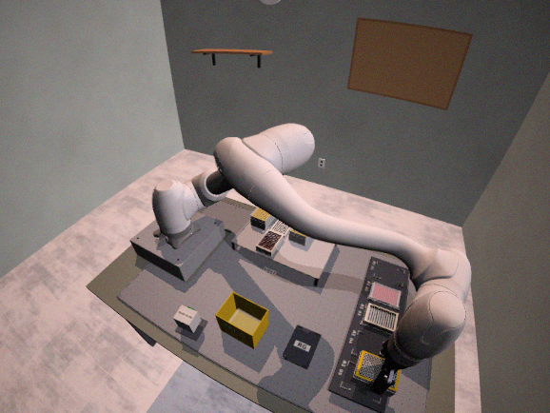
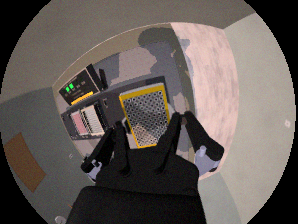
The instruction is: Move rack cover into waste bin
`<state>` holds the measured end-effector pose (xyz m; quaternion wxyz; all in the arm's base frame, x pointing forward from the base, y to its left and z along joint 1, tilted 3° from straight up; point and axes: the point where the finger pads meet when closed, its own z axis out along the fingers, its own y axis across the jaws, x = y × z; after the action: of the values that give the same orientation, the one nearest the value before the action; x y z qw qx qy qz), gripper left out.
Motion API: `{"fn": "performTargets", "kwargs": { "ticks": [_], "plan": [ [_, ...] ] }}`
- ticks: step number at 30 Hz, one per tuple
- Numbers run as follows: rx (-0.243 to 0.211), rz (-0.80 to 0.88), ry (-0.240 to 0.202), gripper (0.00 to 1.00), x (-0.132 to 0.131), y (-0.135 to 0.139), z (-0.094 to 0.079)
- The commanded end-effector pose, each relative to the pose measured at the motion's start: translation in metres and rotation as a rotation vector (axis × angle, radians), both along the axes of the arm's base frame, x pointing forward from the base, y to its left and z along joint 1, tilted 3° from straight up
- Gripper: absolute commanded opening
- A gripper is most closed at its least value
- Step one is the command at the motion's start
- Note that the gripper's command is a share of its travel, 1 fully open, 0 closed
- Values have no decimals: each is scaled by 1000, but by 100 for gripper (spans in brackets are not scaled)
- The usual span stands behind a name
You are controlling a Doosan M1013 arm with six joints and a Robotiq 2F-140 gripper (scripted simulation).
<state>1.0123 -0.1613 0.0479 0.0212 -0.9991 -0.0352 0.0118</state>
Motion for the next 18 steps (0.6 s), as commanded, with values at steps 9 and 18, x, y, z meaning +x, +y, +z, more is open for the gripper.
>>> {"fn": "performTargets", "kwargs": {
  "ticks": [9,18],
  "plan": [
    [0,0,0,0,0,-1,15],
    [0,0,0,0,1,-1,30]
  ]
}}
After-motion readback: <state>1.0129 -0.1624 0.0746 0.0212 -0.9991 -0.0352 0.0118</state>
